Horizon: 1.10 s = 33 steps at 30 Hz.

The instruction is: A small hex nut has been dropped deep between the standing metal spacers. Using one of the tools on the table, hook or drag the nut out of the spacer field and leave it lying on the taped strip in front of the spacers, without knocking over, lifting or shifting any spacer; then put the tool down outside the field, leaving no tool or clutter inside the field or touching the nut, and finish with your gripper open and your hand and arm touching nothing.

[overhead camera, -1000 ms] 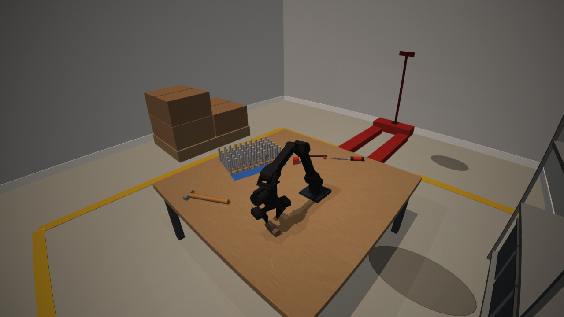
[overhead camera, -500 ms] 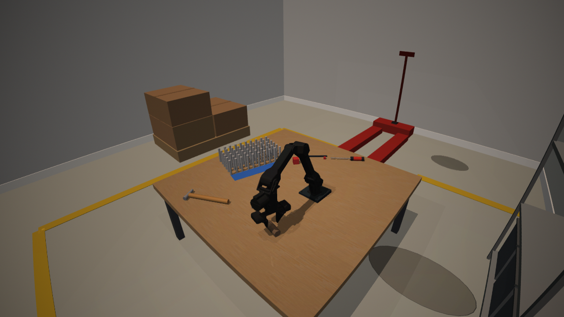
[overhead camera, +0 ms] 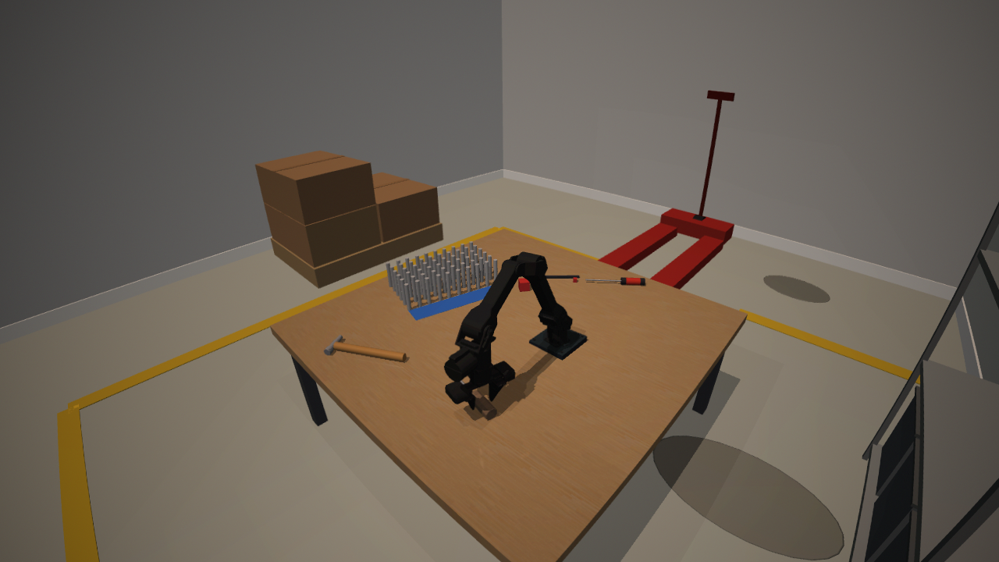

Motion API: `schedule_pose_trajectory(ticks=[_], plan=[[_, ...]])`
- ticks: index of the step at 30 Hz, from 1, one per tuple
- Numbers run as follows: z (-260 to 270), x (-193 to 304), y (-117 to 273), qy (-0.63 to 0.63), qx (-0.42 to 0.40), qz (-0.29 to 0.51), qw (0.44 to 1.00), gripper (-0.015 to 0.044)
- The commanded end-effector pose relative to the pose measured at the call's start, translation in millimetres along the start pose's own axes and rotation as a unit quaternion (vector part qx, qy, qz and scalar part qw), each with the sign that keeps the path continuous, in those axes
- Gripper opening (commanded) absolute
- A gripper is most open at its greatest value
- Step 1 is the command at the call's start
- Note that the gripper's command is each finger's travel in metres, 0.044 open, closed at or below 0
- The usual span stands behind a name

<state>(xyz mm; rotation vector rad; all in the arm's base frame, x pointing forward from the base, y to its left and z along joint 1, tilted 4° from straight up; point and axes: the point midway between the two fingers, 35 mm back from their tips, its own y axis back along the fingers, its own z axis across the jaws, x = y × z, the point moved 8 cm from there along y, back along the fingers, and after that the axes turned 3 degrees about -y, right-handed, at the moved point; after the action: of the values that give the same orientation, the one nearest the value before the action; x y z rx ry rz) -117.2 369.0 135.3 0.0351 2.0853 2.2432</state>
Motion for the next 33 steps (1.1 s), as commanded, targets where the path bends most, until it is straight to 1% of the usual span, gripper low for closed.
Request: schedule_pose_trajectory(ticks=[1,7,10,20,22,25,30,33], plan=[[-2,-1,-9,0.002,0.005,-0.002,1.0,0.028],[-2,-1,-17,0.002,0.005,-0.002,1.0,0.028],[-2,-1,-17,0.002,0.005,-0.002,1.0,0.0201],[-2,-1,-17,0.002,0.005,-0.002,1.0,0.0135],[-2,-1,-13,0.002,0.004,-0.002,1.0,0.0082],[-1,0,4,0.001,0.004,-0.002,1.0,0.0003],[-1,0,36,0.001,0.004,-0.001,1.0,0.0],[-1,0,45,0.0,0.004,-0.001,1.0,0.0]])
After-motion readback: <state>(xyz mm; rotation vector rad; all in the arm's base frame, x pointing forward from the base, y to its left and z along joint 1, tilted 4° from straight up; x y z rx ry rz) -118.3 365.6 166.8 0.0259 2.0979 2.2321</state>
